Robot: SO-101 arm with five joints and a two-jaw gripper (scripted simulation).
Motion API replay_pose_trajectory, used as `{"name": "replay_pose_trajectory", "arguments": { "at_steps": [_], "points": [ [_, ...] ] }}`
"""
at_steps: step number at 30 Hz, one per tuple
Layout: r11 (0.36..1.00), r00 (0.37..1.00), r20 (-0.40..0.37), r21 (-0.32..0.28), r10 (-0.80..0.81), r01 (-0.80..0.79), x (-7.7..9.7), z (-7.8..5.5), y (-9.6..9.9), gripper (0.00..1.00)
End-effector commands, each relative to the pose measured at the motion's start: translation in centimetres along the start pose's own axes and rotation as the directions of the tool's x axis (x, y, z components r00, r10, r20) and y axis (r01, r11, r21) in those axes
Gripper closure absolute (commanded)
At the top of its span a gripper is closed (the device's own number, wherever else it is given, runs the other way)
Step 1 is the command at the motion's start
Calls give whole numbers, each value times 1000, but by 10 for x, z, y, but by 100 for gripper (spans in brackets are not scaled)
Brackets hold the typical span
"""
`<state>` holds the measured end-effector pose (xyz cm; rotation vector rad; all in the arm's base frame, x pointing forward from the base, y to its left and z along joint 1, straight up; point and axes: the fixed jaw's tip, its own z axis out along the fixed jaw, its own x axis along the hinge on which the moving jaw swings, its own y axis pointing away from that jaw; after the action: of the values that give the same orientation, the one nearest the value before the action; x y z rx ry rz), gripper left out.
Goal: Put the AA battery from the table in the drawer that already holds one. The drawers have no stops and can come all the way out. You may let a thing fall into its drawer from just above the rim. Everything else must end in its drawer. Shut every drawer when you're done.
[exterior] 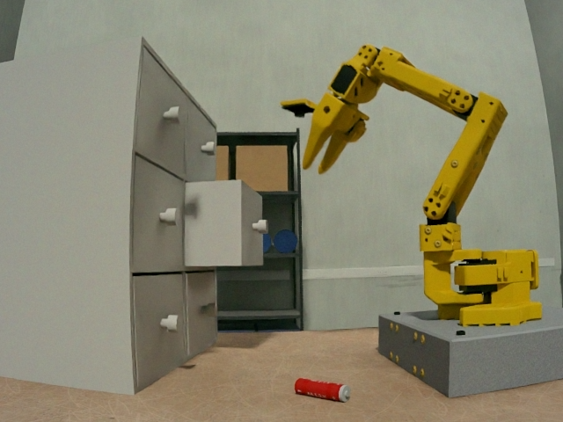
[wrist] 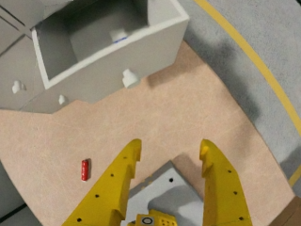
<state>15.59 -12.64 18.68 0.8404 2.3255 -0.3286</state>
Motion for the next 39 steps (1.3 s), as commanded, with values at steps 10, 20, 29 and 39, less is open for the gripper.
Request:
{"name": "replay_pose_trajectory", "arguments": {
  "at_steps": [10, 20, 29, 39],
  "points": [
    [1000, 997, -71, -2, -9, 9, 46, 20, 1, 79],
    [1000, 990, -140, -3, -11, 11, 85, 38, 1, 79],
    [1000, 984, -177, -4, -12, 12, 107, 50, 2, 79],
    [1000, 984, -177, -4, -12, 12, 107, 50, 2, 79]
  ]
}}
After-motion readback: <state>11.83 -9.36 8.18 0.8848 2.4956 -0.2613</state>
